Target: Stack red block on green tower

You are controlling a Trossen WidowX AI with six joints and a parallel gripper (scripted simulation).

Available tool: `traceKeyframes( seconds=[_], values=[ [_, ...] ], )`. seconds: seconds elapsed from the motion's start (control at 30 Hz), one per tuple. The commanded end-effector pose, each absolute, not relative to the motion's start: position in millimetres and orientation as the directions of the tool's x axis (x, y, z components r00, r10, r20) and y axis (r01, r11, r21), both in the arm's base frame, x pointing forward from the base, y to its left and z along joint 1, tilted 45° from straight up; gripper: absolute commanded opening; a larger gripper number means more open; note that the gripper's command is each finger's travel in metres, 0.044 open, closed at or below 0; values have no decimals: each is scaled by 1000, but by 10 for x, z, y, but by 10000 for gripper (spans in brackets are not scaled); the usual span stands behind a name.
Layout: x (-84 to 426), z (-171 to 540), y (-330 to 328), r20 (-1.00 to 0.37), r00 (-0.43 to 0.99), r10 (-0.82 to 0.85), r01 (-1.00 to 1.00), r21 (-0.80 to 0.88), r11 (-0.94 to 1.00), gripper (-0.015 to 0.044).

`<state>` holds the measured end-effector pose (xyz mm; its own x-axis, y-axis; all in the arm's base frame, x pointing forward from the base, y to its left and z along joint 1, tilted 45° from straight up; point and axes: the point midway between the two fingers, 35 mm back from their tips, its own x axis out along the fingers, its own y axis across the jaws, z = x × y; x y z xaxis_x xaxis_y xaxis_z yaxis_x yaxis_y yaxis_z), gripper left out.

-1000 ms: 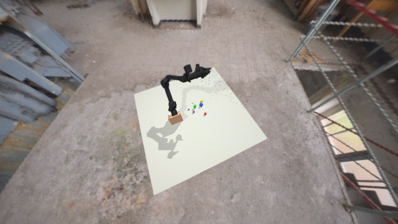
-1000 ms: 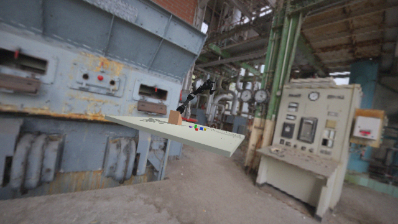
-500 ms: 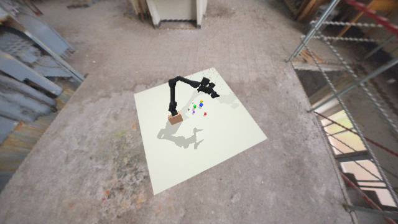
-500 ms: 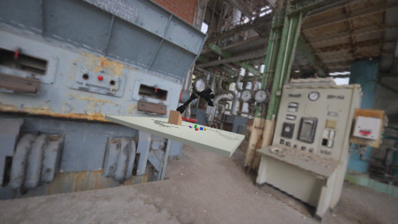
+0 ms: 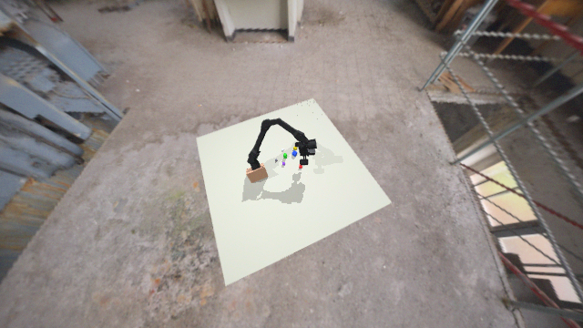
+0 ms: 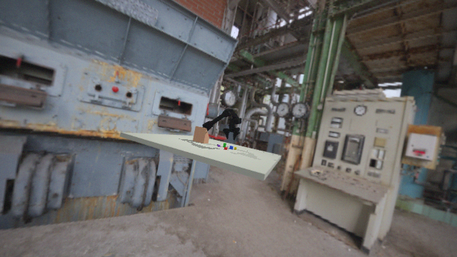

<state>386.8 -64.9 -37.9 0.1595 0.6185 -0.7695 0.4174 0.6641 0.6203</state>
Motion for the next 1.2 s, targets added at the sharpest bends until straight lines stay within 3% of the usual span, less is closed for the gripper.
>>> traceKeyframes(
  seconds=[0.0,1.17],
  values=[
    [3624,-556,-366,-714,7,700,539,592,599,440],
    [3541,-907,-90,-713,6,701,539,593,598,440]
  ],
)
